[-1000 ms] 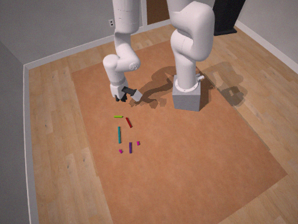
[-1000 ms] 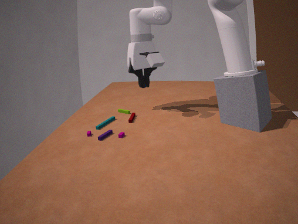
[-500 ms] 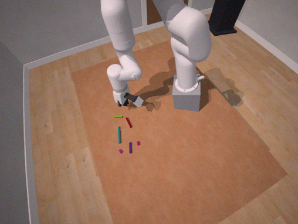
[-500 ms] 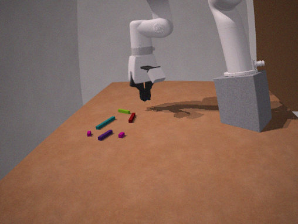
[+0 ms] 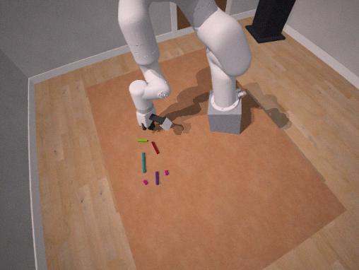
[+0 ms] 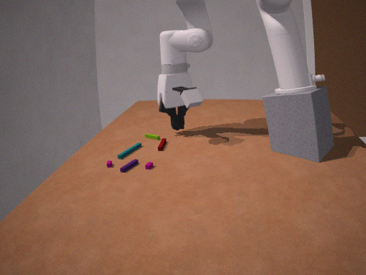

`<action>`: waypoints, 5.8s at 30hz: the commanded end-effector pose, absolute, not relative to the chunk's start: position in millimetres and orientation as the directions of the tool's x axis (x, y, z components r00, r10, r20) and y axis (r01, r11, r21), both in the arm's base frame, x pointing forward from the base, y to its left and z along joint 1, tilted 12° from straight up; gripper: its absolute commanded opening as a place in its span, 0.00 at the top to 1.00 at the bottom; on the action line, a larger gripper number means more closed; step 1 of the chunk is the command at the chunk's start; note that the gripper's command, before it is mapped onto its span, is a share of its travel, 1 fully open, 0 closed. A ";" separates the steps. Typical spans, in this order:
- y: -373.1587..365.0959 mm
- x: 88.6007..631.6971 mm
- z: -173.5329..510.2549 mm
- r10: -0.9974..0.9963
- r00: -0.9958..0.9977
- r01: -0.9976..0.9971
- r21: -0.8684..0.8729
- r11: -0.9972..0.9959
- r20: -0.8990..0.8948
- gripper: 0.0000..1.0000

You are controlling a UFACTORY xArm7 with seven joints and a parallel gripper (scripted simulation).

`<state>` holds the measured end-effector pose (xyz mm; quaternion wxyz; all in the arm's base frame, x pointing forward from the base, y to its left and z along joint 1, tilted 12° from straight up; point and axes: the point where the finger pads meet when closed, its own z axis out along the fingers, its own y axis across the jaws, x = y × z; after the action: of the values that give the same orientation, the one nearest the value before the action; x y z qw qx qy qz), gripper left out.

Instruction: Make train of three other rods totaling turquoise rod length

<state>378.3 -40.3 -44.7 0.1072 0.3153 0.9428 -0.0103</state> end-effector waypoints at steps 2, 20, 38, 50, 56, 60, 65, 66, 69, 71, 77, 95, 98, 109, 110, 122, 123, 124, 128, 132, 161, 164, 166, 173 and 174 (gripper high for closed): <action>-40.3 379.2 -44.4 0.592 -0.779 0.596 0.051 0.801 -0.208 0.96; -40.3 379.2 -44.4 0.592 -0.779 0.596 0.051 0.801 -0.208 0.96; -39.9 379.0 -44.5 0.592 -0.779 0.596 0.051 0.802 -0.208 0.96; -39.6 378.9 -44.6 0.592 -0.779 0.596 0.051 0.802 -0.208 0.96; -39.6 378.9 -44.6 0.592 -0.779 0.596 0.051 0.802 -0.208 0.96; -39.6 378.9 -44.6 0.592 -0.779 0.596 0.051 0.802 -0.208 0.96; -39.6 378.9 -44.6 0.592 -0.779 0.596 0.051 0.802 -0.208 0.96; -39.6 378.9 -44.7 0.592 -0.779 0.596 0.051 0.802 -0.208 0.96; -39.7 379.1 -45.8 0.592 -0.779 0.596 0.051 0.802 -0.208 0.96; -39.7 379.1 -45.8 0.592 -0.779 0.596 0.051 0.802 -0.208 0.96; -40.1 380.1 -50.6 0.592 -0.779 0.596 0.051 0.802 -0.208 0.96; -40.7 381.3 -56.8 0.592 -0.779 0.596 0.051 0.802 -0.208 0.96; -40.7 381.3 -56.8 0.592 -0.779 0.596 0.051 0.802 -0.208 0.96; -40.7 381.3 -56.8 0.592 -0.779 0.596 0.051 0.802 -0.208 0.96; -40.7 381.3 -56.8 0.592 -0.779 0.596 0.051 0.802 -0.208 0.96; -40.7 381.3 -56.8 0.592 -0.779 0.596 0.051 0.802 -0.208 0.96; -40.7 381.3 -56.8 0.592 -0.779 0.596 0.051 0.802 -0.208 0.96; -40.7 381.3 -56.8 0.592 -0.779 0.596 0.051 0.802 -0.208 0.96; -40.7 381.3 -56.8 0.592 -0.779 0.596 0.051 0.802 -0.208 0.92; -40.7 381.3 -56.8 0.592 -0.779 0.596 0.051 0.802 -0.208 0.84; -38.6 376.5 -33.1 0.592 -0.779 0.596 0.051 0.802 -0.208 0.76; -37.4 373.8 -19.4 0.592 -0.779 0.596 0.051 0.802 -0.208 0.76; -36.5 371.7 -9.1 0.592 -0.779 0.596 0.052 0.802 -0.208 0.76; -34.7 367.5 12.0 0.592 -0.779 0.596 0.051 0.802 -0.208 0.76; -34.5 366.8 15.2 0.592 -0.779 0.596 0.051 0.802 -0.208 0.76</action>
<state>370.2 -35.3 -1.4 0.1068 0.3147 0.9431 -0.0040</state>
